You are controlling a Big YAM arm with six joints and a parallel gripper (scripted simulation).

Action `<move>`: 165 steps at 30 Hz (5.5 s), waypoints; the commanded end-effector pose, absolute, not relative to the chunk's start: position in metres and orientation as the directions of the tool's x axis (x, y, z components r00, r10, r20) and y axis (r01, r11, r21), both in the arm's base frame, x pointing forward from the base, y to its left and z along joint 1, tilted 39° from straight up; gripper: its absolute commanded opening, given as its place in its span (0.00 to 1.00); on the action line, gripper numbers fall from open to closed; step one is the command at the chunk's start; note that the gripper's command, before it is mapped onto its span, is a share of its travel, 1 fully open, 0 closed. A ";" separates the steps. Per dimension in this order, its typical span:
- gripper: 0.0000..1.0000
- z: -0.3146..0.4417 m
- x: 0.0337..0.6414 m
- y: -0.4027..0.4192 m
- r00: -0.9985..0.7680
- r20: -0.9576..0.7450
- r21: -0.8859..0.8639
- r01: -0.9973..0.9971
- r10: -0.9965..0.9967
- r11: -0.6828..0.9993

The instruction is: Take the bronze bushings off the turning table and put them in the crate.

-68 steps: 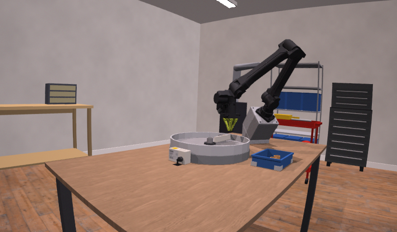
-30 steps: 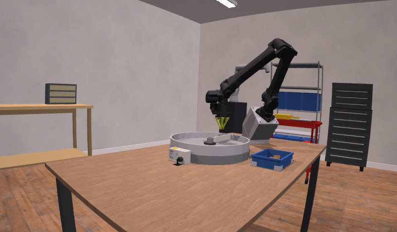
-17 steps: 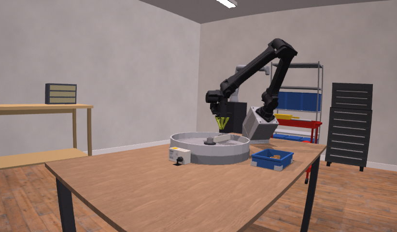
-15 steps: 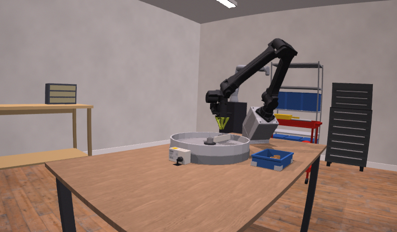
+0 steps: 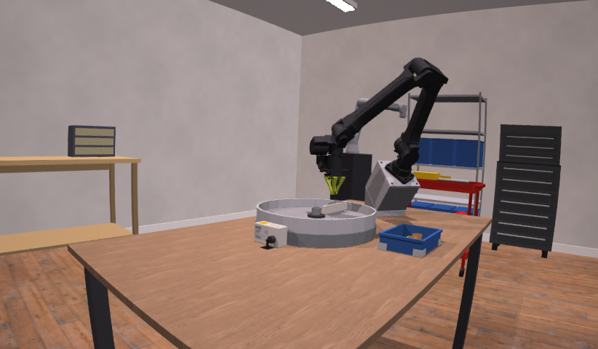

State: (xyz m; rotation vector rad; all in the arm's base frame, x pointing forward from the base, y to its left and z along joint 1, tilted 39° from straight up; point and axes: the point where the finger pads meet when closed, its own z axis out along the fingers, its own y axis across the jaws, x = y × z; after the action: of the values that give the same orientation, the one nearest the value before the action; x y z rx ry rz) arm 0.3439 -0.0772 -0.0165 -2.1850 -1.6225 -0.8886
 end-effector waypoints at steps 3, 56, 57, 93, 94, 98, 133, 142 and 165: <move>0.12 -0.014 0.348 -0.091 0.190 0.619 0.148 0.925 0.762 -0.351; 0.12 -0.018 0.342 -0.087 0.195 0.621 0.139 0.926 0.759 -0.351; 0.12 -0.018 0.342 -0.087 0.195 0.621 0.139 0.926 0.759 -0.351; 0.12 -0.014 0.345 -0.090 0.186 0.617 0.155 0.924 0.765 -0.350; 0.12 -0.014 0.345 -0.090 0.186 0.617 0.155 0.924 0.765 -0.350; 0.12 -0.014 0.345 -0.090 0.186 0.617 0.155 0.924 0.765 -0.350; 0.12 -0.012 0.352 -0.093 0.186 0.616 0.159 0.922 0.766 -0.353; 0.12 -0.012 0.352 -0.093 0.186 0.616 0.159 0.922 0.766 -0.353; 0.12 -0.013 0.352 -0.093 0.188 0.616 0.159 0.922 0.765 -0.354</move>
State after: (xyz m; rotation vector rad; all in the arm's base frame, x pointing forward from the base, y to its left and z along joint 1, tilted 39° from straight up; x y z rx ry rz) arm 0.3421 -0.0770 -0.0173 -2.1848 -1.6207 -0.8872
